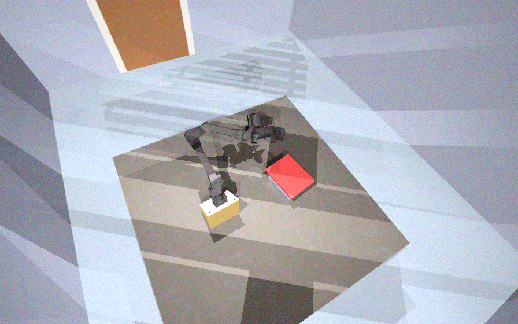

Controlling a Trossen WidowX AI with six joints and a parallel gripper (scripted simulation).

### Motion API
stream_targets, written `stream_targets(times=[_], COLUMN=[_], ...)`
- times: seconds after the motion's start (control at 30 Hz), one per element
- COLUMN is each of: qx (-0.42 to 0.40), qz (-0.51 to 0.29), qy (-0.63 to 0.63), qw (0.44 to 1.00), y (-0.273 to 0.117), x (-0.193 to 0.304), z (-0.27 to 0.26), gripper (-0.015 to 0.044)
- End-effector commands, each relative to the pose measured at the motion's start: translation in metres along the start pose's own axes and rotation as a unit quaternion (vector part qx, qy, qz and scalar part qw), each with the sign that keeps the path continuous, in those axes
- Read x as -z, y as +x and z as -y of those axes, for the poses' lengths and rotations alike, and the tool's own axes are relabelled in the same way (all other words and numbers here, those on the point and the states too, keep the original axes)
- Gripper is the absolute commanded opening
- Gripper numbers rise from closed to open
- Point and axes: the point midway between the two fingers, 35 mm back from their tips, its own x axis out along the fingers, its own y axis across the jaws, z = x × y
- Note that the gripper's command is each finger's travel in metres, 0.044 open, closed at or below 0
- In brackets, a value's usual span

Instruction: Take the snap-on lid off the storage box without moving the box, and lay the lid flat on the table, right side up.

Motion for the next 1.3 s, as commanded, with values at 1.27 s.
stream_targets(times=[1.27], qx=[0.084], qz=[-0.108], qy=[0.840], qw=[0.526], y=[-0.101], x=[0.276], z=[0.086], gripper=[0.0235])
